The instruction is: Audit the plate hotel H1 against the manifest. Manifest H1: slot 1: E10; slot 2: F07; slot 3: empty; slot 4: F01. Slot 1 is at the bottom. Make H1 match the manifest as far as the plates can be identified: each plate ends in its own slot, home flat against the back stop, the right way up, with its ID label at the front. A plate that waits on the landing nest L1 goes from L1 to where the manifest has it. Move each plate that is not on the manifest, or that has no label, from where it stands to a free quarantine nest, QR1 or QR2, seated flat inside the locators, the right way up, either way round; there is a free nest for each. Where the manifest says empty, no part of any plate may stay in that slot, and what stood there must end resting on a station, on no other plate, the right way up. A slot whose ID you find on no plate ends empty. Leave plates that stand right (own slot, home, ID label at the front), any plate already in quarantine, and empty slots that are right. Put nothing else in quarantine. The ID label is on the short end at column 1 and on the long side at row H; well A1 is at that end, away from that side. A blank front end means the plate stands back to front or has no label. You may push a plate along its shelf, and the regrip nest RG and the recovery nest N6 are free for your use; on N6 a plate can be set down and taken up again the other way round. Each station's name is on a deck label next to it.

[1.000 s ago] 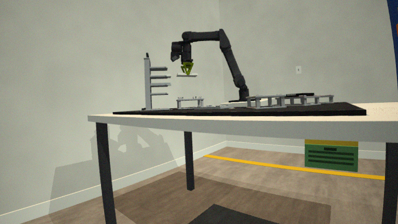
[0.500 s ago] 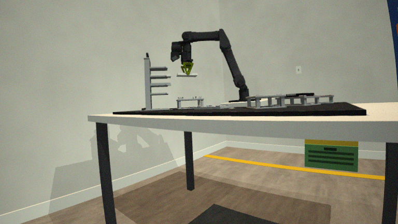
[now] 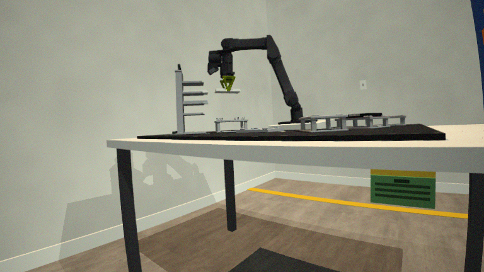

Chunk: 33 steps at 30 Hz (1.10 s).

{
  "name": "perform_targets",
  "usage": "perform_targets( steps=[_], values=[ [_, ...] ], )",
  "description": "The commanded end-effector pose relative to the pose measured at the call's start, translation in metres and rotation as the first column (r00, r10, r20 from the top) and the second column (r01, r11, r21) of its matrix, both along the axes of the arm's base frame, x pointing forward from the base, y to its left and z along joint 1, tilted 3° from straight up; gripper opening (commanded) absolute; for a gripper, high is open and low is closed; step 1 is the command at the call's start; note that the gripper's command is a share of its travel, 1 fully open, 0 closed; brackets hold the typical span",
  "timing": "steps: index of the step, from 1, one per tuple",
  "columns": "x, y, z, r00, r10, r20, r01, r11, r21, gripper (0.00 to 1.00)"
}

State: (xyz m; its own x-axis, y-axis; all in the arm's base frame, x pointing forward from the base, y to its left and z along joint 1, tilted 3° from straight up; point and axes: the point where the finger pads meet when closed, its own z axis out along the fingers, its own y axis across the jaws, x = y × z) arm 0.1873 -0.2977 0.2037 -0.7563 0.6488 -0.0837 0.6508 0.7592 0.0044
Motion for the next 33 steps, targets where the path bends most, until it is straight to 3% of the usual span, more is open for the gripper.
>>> perform_targets(
  steps=[1, 21, 26, 33],
  values=[
    [0.037, 0.056, 0.025, 0.961, 0.275, -0.016, -0.275, 0.962, -0.004, 0.86],
    [0.037, 0.059, 0.019, 0.96, 0.279, -0.014, -0.279, 0.96, -0.01, 0.86],
    [0.064, 0.099, 0.025, 0.893, 0.449, -0.022, -0.45, 0.893, -0.019, 0.86],
    [0.064, 0.098, 0.023, 0.894, 0.448, -0.023, -0.448, 0.894, -0.022, 0.86]
  ],
)
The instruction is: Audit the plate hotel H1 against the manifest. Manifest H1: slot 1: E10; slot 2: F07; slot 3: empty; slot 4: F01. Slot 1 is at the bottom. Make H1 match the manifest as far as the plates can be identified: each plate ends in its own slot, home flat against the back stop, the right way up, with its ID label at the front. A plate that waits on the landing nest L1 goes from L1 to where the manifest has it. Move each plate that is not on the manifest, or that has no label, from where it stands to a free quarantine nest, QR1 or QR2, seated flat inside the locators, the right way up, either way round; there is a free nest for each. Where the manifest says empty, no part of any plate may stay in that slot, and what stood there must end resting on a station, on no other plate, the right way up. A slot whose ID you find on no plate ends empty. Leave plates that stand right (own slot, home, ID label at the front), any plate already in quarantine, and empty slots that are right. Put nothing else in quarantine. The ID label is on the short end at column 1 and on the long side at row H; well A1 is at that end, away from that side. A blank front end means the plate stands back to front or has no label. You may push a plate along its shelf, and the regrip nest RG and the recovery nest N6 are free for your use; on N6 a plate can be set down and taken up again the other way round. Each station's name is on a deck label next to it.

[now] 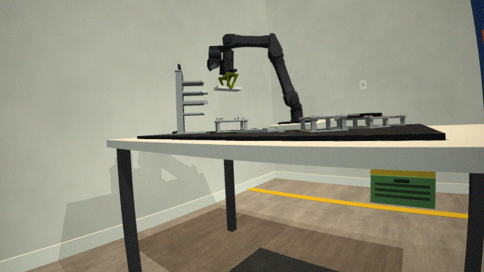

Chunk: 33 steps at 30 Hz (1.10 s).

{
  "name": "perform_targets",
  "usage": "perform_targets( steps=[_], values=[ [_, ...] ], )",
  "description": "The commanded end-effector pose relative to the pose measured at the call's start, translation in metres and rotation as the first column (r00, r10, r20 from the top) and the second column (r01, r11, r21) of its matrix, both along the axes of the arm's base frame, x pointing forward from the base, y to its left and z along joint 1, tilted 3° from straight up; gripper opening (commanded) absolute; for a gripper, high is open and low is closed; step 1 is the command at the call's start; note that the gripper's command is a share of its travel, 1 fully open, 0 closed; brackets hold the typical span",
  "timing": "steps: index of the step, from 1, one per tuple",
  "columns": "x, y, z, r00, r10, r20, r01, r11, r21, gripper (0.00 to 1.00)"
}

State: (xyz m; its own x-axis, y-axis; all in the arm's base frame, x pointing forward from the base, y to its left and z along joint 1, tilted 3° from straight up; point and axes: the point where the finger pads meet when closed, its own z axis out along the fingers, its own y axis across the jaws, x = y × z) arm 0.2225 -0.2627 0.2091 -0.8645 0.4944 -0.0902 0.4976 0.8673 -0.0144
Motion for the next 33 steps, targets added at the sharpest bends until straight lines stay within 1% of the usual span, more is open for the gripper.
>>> perform_targets(
  steps=[1, 7, 8, 10, 12, 13, 17, 33],
  values=[
    [0.029, 0.063, 0.017, 0.961, 0.275, -0.015, -0.275, 0.961, -0.007, 0.86],
    [0.03, 0.066, 0.018, 0.958, 0.285, -0.013, -0.285, 0.958, -0.012, 0.86],
    [0.033, 0.07, 0.019, 0.949, 0.314, -0.02, -0.315, 0.949, -0.021, 0.86],
    [0.043, 0.094, 0.024, 0.911, 0.412, -0.026, -0.412, 0.911, -0.025, 0.86],
    [0.043, 0.094, 0.024, 0.911, 0.412, -0.026, -0.412, 0.911, -0.025, 0.86],
    [0.043, 0.094, 0.024, 0.894, 0.448, -0.019, -0.448, 0.894, -0.021, 0.86],
    [0.043, 0.094, 0.024, 0.905, 0.425, -0.025, -0.425, 0.905, -0.025, 0.86],
    [0.043, 0.094, 0.024, 0.905, 0.424, -0.026, -0.425, 0.905, -0.026, 0.86]
  ],
)
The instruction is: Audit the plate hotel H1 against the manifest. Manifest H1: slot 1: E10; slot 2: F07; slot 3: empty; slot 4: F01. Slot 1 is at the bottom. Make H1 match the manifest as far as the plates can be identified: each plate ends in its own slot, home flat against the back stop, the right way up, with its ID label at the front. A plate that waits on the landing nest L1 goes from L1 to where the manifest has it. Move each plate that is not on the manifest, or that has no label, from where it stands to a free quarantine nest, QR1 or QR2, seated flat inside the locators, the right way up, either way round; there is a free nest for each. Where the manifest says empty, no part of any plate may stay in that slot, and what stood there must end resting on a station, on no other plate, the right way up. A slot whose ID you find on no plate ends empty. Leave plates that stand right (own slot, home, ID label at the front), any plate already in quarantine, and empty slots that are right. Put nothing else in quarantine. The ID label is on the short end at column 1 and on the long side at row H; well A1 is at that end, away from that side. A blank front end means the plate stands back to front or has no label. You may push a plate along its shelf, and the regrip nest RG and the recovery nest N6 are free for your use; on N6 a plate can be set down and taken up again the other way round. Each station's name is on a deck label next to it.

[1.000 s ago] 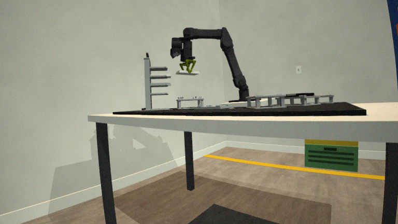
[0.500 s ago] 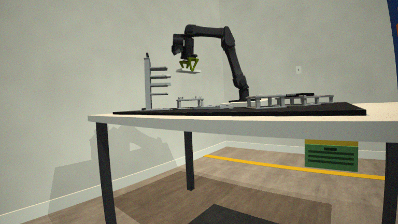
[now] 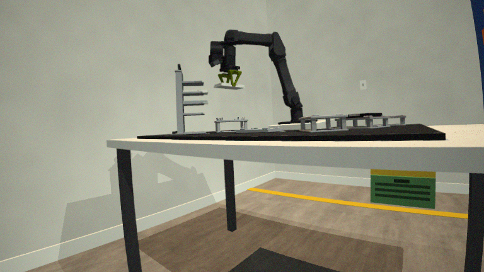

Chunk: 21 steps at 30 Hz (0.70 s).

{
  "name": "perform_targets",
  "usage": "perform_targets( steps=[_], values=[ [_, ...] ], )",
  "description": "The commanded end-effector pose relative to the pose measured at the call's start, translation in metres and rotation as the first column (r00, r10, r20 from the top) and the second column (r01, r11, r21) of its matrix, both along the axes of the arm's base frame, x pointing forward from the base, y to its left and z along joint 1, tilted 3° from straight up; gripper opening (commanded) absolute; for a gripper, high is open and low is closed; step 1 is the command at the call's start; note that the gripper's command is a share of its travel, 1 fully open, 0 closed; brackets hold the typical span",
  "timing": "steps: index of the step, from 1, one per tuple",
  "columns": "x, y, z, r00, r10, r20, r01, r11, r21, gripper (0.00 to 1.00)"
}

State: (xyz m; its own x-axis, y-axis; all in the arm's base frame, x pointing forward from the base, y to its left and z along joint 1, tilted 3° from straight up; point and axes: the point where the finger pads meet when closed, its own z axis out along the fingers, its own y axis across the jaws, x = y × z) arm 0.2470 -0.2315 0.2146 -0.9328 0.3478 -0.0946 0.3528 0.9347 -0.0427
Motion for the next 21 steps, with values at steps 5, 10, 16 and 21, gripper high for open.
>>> perform_targets(
  steps=[5, 10, 16, 21],
  values=[
    [0.02, 0.067, 0.017, 0.961, 0.275, -0.016, -0.275, 0.961, -0.004, 0.86],
    [0.026, 0.086, 0.017, 0.932, 0.362, -0.03, -0.363, 0.932, -0.02, 0.86],
    [0.031, 0.104, 0.019, 0.893, 0.45, -0.024, -0.45, 0.893, -0.012, 0.86],
    [0.035, 0.116, 0.018, 0.888, 0.46, -0.022, -0.46, 0.888, -0.016, 0.86]
  ],
)
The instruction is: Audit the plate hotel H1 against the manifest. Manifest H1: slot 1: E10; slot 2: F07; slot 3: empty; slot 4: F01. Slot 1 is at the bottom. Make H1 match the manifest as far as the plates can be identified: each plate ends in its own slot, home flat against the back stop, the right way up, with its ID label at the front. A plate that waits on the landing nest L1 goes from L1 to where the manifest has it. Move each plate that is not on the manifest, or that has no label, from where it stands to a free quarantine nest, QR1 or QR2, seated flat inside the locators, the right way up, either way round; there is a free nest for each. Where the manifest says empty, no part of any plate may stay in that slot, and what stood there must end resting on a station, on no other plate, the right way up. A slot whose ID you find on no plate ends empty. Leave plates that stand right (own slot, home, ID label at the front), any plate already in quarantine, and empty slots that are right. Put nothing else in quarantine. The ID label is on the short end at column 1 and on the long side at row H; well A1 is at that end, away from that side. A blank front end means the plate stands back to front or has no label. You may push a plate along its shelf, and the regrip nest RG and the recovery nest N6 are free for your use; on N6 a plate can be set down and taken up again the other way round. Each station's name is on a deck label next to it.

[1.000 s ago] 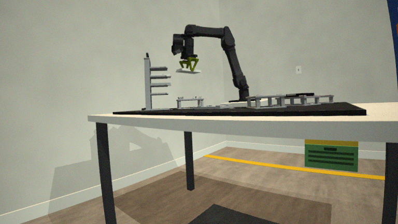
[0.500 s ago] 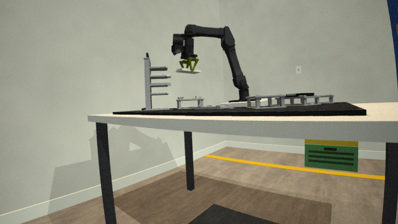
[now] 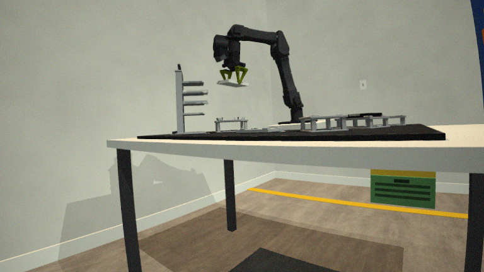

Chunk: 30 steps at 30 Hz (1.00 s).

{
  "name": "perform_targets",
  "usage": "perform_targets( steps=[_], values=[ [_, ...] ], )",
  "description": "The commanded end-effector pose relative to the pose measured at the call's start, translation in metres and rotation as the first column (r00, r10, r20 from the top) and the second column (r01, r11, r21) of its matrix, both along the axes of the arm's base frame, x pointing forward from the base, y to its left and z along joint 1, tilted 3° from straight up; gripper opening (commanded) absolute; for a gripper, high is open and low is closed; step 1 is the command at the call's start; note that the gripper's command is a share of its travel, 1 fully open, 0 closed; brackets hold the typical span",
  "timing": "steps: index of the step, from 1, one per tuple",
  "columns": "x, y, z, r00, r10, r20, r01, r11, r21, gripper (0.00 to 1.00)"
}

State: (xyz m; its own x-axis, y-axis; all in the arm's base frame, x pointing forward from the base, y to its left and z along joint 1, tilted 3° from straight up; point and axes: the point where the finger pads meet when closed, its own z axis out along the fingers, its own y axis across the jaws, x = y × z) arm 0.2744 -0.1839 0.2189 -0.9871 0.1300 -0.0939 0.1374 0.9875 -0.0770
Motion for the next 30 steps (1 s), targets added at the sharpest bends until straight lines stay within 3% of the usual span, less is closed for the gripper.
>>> perform_targets(
  steps=[1, 3, 6, 7, 12, 15, 20, 30],
  values=[
    [0.0093, 0.0738, 0.0138, 0.959, 0.282, -0.017, -0.282, 0.959, 0.002, 0.86],
    [0.0114, 0.0823, 0.0141, 0.91, 0.414, -0.028, -0.414, 0.91, -0.006, 0.86],
    [0.0114, 0.0824, 0.0141, 0.773, 0.634, -0.029, -0.634, 0.774, 0.003, 0.86],
    [0.0114, 0.0824, 0.0141, 0.758, 0.652, -0.028, -0.652, 0.758, 0.004, 0.86],
    [0.0114, 0.0824, 0.0141, 0.753, 0.658, -0.027, -0.658, 0.753, 0.002, 0.86],
    [0.0114, 0.0824, 0.0141, 0.668, 0.743, -0.04, -0.743, 0.669, 0.001, 0.86],
    [0.0114, 0.0824, 0.0141, 0.594, 0.803, -0.052, -0.804, 0.595, 0.002, 0.86],
    [0.0114, 0.0824, 0.0141, 0.555, 0.83, -0.059, -0.831, 0.556, 0.008, 0.86]
  ],
)
